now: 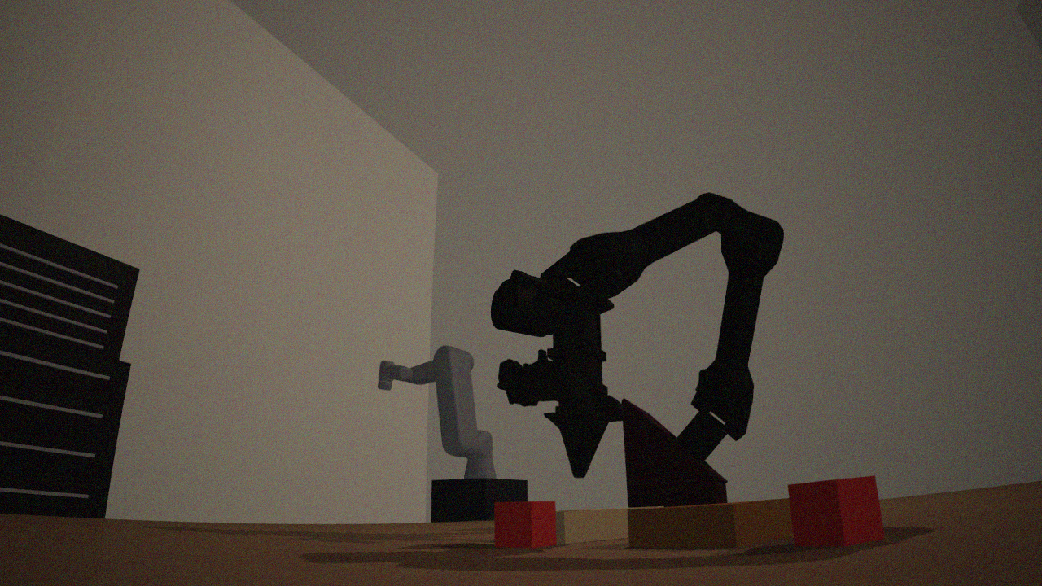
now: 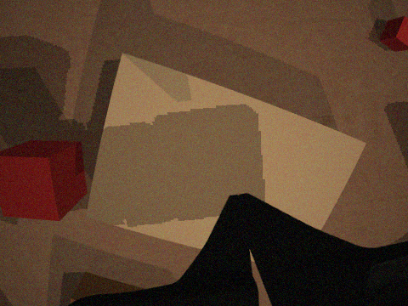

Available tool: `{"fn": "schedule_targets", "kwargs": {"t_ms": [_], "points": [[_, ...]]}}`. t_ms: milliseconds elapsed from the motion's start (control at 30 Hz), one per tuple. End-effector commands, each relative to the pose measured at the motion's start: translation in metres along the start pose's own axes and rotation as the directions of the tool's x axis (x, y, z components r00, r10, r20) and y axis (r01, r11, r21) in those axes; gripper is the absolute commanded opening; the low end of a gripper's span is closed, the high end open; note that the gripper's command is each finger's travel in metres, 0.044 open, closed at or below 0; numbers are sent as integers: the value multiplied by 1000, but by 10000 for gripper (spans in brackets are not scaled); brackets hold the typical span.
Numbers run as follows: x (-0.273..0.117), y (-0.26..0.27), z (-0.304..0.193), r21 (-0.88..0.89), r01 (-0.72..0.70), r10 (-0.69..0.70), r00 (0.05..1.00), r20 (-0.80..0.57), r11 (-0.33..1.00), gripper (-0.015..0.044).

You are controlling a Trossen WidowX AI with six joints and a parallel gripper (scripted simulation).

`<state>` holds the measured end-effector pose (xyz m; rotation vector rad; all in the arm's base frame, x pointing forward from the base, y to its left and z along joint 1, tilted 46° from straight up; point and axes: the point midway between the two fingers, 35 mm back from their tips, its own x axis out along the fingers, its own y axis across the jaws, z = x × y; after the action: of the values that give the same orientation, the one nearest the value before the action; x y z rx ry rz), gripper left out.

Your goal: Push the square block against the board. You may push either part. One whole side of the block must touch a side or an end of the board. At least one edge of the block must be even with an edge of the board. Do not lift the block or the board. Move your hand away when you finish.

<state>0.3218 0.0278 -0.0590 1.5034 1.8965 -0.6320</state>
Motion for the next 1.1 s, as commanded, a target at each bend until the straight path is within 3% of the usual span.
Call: {"fn": "schedule_targets", "kwargs": {"t_ms": [0,367,500,667,1067], "points": [[0,-5,19,117,-4,4,1000,0,993,0],[7,-33,67,445,11,3,1000,-29,895,0],[10,-34,67,450,11,3,1000,-30,893,0],[62,-34,65,450,12,3,999,-33,893,0],[62,-31,61,450,11,3,999,-32,893,0]]}}
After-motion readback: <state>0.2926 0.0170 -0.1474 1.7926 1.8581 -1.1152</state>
